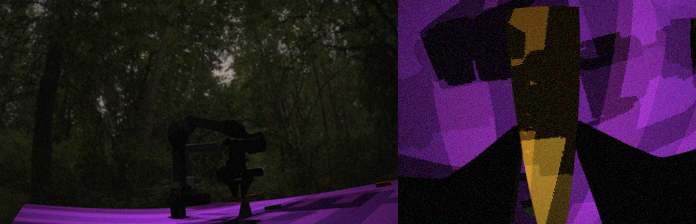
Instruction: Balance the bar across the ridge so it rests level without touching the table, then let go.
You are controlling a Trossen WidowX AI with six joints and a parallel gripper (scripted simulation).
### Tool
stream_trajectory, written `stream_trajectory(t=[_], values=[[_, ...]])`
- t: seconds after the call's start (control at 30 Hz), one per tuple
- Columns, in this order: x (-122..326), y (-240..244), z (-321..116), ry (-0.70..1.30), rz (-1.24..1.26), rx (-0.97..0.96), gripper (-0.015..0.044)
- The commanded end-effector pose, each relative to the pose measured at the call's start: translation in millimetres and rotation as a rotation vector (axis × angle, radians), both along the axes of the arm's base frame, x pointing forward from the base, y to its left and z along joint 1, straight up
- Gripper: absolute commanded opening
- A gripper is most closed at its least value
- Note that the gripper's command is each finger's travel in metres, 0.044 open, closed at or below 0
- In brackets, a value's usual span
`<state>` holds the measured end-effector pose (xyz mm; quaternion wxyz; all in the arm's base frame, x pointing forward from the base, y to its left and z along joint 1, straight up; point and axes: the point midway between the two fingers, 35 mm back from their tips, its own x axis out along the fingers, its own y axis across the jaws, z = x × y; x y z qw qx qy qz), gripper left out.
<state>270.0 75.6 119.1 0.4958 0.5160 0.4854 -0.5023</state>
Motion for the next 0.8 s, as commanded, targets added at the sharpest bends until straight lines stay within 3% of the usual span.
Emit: stream_trajectory(t=[0.0, 0.77], values=[[0.0, 0.8, -0.8, 0.001, -0.003, 0.004, 0.0000], [0.1, 0.9, -2.8, 0.001, -0.003, 0.004, 0.0000]])
